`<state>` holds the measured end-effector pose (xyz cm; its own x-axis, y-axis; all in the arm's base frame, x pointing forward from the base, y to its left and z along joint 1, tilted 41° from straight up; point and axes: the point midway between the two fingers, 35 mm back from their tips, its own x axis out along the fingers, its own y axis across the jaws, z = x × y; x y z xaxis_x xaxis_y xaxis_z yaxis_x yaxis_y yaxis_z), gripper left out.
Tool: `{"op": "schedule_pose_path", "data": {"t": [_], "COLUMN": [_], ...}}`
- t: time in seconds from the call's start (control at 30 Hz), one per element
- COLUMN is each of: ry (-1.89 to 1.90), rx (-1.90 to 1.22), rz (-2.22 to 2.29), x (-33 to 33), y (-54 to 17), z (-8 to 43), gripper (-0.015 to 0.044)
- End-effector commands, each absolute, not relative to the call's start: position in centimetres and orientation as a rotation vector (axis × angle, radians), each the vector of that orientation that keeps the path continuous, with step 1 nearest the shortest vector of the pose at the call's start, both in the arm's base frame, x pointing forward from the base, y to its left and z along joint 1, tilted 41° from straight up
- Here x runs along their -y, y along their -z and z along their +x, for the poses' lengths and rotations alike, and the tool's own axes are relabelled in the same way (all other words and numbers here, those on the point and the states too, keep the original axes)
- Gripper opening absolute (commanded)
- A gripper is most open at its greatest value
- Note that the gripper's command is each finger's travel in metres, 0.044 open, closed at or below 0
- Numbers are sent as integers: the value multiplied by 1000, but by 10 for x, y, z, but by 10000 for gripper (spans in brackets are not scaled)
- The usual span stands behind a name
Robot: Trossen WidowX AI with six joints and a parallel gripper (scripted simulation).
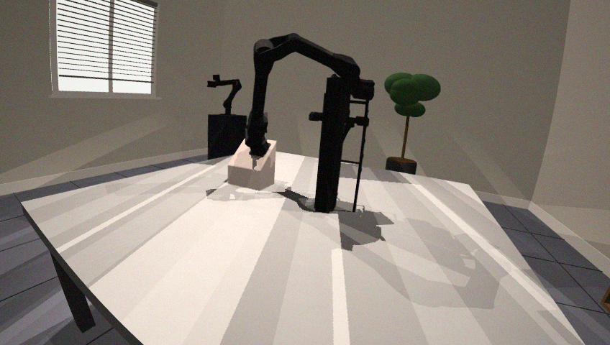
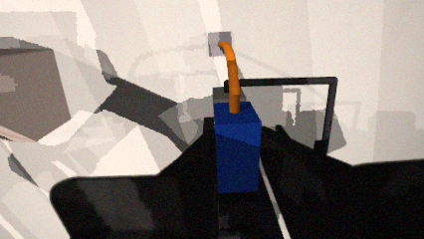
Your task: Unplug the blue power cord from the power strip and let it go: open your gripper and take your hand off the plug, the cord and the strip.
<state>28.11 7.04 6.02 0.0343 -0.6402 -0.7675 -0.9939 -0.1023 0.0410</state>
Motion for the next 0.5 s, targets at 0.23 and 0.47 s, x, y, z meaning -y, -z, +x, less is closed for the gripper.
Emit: {"op": "schedule_pose_path", "data": {"t": [0.23,0.47], "ry": [-882,-883], "rx": [-1645,-1645], "rz": [-1794,-1795], "x": [-85,-95], "y": [-49,-43], "z": [282,281], "gripper": [0,0]}}
